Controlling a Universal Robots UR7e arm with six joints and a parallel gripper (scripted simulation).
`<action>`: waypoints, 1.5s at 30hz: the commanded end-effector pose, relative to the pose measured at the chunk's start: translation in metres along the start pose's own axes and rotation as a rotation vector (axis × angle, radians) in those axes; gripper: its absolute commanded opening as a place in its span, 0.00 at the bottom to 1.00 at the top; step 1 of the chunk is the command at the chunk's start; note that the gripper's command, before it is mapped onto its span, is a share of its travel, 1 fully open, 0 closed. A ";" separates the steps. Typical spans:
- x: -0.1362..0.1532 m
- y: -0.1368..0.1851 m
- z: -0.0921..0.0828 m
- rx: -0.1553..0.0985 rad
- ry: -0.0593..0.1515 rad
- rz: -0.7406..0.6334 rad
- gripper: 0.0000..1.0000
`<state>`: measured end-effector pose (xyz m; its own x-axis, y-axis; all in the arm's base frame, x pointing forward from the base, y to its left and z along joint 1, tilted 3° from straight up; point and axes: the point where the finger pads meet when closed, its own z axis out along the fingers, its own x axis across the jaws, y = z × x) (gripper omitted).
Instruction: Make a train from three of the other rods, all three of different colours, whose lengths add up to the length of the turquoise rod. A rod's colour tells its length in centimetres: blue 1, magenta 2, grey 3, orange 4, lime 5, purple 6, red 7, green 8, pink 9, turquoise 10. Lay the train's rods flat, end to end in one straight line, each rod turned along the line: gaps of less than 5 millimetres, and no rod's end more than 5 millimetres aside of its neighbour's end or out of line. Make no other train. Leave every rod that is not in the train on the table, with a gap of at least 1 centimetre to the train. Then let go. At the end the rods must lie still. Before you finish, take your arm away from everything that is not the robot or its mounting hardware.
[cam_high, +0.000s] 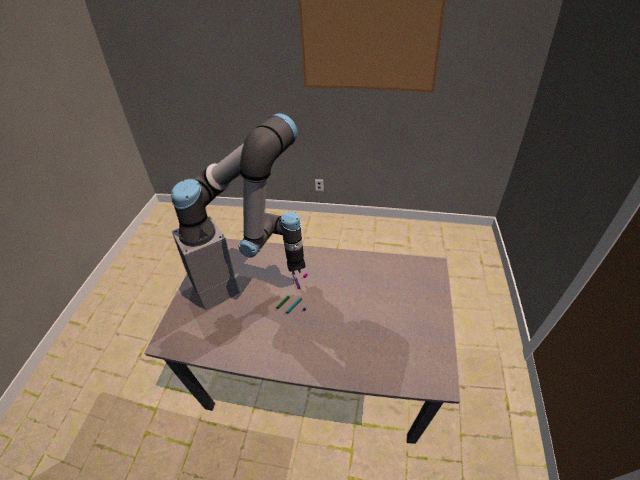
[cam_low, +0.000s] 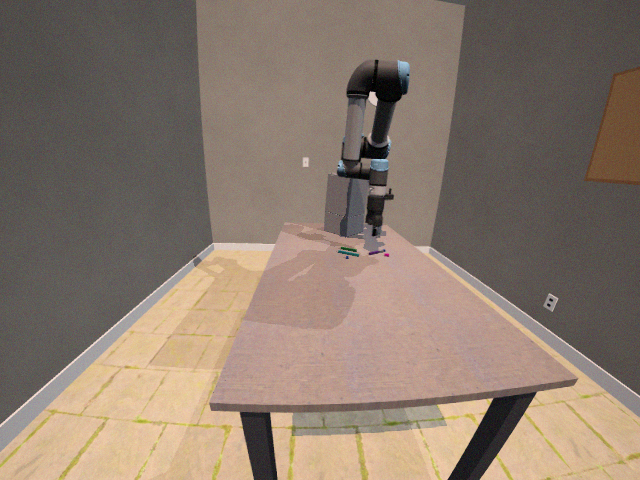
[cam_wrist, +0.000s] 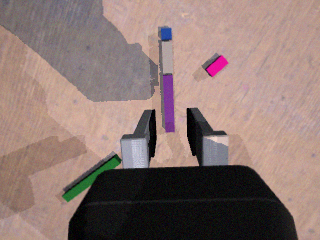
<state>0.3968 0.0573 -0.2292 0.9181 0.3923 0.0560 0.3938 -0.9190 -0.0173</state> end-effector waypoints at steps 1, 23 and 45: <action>0.000 0.000 -0.006 0.000 0.000 0.000 0.54; 0.000 0.000 -0.006 0.000 0.000 0.000 1.00; 0.000 0.000 -0.045 0.000 0.000 0.000 1.00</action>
<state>0.3949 0.0564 -0.2008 0.9182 0.3923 0.0546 0.3937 -0.9190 -0.0184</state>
